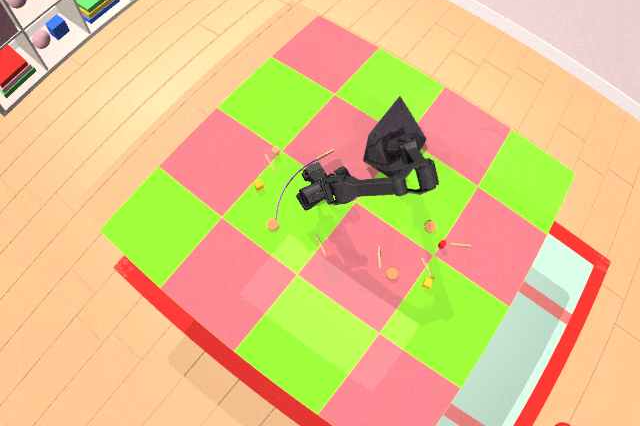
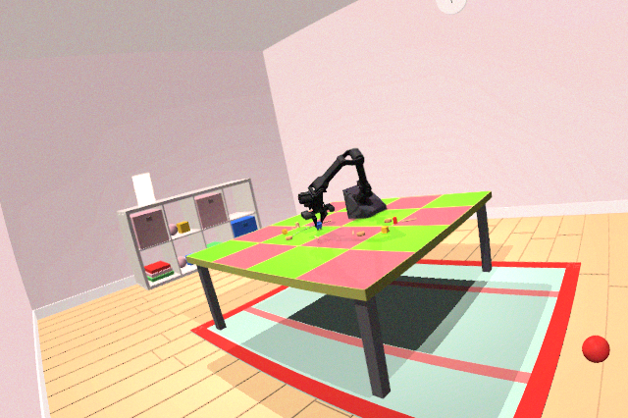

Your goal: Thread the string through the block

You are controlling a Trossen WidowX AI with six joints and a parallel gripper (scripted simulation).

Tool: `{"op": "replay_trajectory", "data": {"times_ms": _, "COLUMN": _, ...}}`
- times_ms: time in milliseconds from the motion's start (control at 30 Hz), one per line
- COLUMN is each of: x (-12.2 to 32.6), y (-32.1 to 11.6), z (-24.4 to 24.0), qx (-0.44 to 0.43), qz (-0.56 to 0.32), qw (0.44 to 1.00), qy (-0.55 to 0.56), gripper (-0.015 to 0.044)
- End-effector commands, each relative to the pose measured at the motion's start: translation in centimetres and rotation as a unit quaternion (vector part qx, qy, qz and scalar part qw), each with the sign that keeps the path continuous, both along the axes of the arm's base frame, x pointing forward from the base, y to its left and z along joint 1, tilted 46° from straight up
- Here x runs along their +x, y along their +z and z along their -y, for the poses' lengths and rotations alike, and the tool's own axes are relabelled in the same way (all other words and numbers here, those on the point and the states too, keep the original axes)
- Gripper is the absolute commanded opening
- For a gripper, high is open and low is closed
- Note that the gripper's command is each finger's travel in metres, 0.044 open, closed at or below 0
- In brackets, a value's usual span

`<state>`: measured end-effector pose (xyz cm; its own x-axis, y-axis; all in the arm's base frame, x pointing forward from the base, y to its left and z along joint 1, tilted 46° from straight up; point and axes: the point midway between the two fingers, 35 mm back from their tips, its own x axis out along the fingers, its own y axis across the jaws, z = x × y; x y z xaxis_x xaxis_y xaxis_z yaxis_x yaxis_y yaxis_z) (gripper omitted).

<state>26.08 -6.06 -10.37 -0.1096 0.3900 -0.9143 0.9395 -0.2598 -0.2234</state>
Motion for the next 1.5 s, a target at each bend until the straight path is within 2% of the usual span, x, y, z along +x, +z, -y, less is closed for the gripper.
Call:
{"op": "replay_trajectory", "data": {"times_ms": 0, "x": 0.1, "y": 0.2, "z": -0.4, "qx": -0.034, "qz": -0.008, "qw": 0.999, "qy": 0.006, "gripper": 0.0}}
{"op": "replay_trajectory", "data": {"times_ms": 1033, "x": 0.8, "y": 0.8, "z": -3.0, "qx": -0.238, "qz": -0.068, "qw": 0.967, "qy": 0.054, "gripper": 0.0}}
{"op": "replay_trajectory", "data": {"times_ms": 1067, "x": 0.7, "y": 0.8, "z": -2.7, "qx": -0.218, "qz": -0.063, "qw": 0.973, "qy": 0.05, "gripper": 0.0026}}
{"op": "replay_trajectory", "data": {"times_ms": 1333, "x": 0.8, "y": 1.1, "z": -2.7, "qx": -0.218, "qz": -0.063, "qw": 0.973, "qy": 0.05, "gripper": 0.0236}}
{"op": "replay_trajectory", "data": {"times_ms": 1467, "x": 1.8, "y": 6.0, "z": -1.7, "qx": -0.22, "qz": -0.063, "qw": 0.972, "qy": 0.048, "gripper": 0.0244}}
